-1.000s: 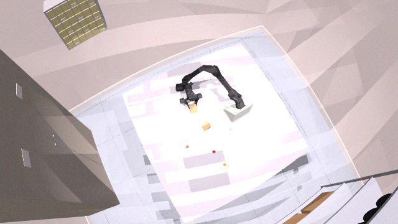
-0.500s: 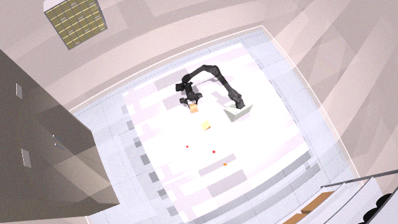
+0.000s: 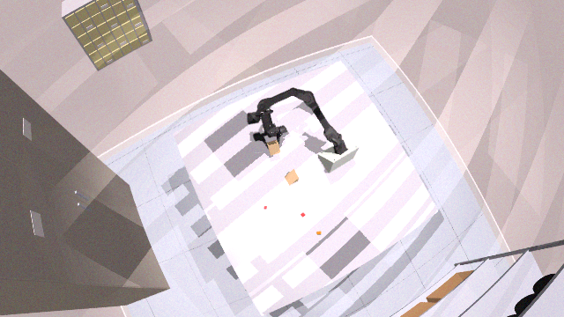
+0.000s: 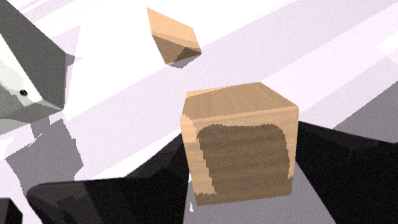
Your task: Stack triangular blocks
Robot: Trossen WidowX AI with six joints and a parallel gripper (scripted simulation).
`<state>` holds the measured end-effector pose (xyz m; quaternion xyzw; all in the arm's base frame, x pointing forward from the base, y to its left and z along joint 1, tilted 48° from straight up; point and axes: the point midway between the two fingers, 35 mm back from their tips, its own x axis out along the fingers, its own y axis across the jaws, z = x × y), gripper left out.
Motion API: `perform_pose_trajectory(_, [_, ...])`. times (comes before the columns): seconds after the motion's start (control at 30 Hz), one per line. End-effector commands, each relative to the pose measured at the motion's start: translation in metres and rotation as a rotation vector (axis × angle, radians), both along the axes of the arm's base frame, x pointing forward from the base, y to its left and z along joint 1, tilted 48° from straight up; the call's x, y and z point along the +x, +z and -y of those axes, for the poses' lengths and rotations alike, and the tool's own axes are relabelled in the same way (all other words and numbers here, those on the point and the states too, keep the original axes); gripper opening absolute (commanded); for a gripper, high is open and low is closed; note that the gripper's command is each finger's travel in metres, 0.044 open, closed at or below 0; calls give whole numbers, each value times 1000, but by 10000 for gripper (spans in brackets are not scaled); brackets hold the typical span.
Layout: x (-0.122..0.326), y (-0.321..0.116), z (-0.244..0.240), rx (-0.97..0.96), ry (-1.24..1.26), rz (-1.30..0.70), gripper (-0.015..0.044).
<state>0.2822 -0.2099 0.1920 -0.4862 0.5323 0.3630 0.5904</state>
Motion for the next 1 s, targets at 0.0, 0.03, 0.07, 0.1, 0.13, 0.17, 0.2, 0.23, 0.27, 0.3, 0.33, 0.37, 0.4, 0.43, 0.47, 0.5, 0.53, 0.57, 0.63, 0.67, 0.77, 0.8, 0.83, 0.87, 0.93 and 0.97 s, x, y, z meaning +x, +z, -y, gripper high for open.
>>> perform_pose_trajectory(0.0, [-1,12,-11,-8,1,8,0])
perform_pose_trajectory(0.03, [-1,12,-11,-8,1,8,0])
perform_pose_trajectory(0.07, [-1,12,-11,-8,1,8,0])
perform_pose_trajectory(0.1, [-1,12,-11,-8,1,8,0])
perform_pose_trajectory(0.13, [-1,12,-11,-8,1,8,0])
perform_pose_trajectory(0.17, [-1,12,-11,-8,1,8,0])
perform_pose_trajectory(0.2, [0,9,-8,-5,-3,5,0])
perform_pose_trajectory(0.23, [0,8,-9,-9,-17,2,0])
perform_pose_trajectory(0.27, [0,7,-9,-14,-42,-4,0])
perform_pose_trajectory(0.3, [0,6,-9,-22,-72,-10,0])
perform_pose_trajectory(0.33, [0,5,-9,-29,-101,-16,0])
perform_pose_trajectory(0.37, [0,4,-10,-37,-131,-21,0])
perform_pose_trajectory(0.4, [0,3,-10,-46,-160,-26,0])
perform_pose_trajectory(0.43, [0,2,-10,-55,-190,-30,0])
perform_pose_trajectory(0.47, [0,1,-11,-64,-219,-33,0])
perform_pose_trajectory(0.5, [0,0,-11,-73,-248,-36,0])
perform_pose_trajectory(0.53, [0,-1,-11,-83,-278,-39,0])
perform_pose_trajectory(0.57, [0,-2,-11,-93,-307,-40,0])
perform_pose_trajectory(0.63, [0,-4,-12,-114,-365,-42,0])
perform_pose_trajectory(0.67, [0,-4,-12,-125,-394,-42,0])
perform_pose_trajectory(0.77, [0,-6,-13,-158,-481,-38,0])
perform_pose_trajectory(0.8, [0,-7,-13,-170,-510,-35,0])
perform_pose_trajectory(0.83, [0,-8,-14,-182,-539,-32,0])
perform_pose_trajectory(0.87, [0,-8,-14,-194,-567,-28,0])
perform_pose_trajectory(0.93, [1,-9,-15,-218,-624,-18,0])
perform_pose_trajectory(0.97, [1,-9,-15,-230,-652,-12,0])
